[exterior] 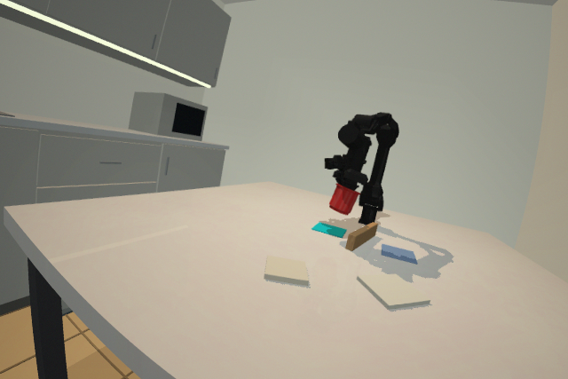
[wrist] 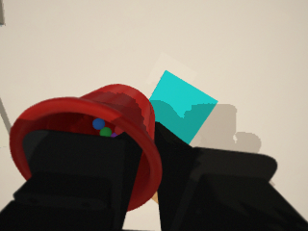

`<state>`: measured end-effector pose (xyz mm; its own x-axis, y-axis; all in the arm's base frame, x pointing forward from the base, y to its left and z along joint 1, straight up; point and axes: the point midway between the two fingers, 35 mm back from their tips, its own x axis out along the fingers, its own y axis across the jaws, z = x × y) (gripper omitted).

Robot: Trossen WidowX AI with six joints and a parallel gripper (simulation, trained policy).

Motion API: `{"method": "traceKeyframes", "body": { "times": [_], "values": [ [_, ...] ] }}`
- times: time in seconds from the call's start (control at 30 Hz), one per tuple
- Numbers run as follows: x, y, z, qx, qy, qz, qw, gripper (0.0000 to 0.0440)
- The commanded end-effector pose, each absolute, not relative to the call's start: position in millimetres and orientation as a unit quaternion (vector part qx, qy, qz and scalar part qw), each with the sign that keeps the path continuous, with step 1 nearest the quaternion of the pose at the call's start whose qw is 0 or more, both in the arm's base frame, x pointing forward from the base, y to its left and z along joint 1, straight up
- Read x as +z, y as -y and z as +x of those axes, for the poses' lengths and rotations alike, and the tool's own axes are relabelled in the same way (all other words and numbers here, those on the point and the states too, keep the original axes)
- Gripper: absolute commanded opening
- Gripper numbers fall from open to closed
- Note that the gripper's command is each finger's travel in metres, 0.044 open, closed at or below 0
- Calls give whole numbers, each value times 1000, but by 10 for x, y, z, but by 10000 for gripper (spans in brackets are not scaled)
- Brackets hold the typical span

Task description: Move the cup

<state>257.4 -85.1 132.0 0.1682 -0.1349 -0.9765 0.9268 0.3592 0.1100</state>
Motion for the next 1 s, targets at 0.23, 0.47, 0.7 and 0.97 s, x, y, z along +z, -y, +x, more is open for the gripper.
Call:
{"method": "traceKeyframes", "body": {
  "times": [0.23,0.47,0.7,0.97],
  "values": [
    [1093,941,2444,-418,-493,401,649,0],
    [904,953,2325,-426,-494,404,641,1],
    [735,954,2182,-437,-498,407,629,9],
    [660,1016,2119,-445,-483,417,628,93]
  ]
}}
